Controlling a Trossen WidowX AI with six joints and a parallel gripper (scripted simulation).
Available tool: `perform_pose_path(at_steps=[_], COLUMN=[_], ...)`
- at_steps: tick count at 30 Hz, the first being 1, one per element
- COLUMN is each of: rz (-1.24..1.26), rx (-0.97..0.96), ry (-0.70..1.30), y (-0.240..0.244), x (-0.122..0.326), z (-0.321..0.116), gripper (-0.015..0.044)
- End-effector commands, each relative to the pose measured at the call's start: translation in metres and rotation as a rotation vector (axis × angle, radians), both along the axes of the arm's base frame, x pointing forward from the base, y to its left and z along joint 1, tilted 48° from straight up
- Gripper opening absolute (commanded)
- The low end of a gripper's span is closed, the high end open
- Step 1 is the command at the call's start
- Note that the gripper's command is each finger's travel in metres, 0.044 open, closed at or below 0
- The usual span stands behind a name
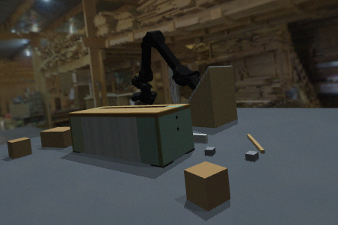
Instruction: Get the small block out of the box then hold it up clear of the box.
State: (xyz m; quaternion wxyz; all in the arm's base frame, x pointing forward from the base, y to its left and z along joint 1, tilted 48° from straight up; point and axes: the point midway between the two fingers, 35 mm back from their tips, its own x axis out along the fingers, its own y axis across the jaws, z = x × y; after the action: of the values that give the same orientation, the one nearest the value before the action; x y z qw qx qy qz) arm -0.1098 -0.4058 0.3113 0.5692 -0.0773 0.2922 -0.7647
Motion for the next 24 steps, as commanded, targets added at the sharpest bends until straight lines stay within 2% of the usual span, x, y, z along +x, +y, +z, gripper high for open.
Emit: perform_pose_path(at_steps=[1,12,24], rz=[0.173,0.467,0.669], rx=[-0.031,0.047,0.287], ry=[-0.062,-0.307,-0.565], y=[-0.012,-0.003,0.055], x=[0.071,0.221,0.363], z=[0.012,0.002,-0.030], gripper=[0.0400,0.0400,0.0400])
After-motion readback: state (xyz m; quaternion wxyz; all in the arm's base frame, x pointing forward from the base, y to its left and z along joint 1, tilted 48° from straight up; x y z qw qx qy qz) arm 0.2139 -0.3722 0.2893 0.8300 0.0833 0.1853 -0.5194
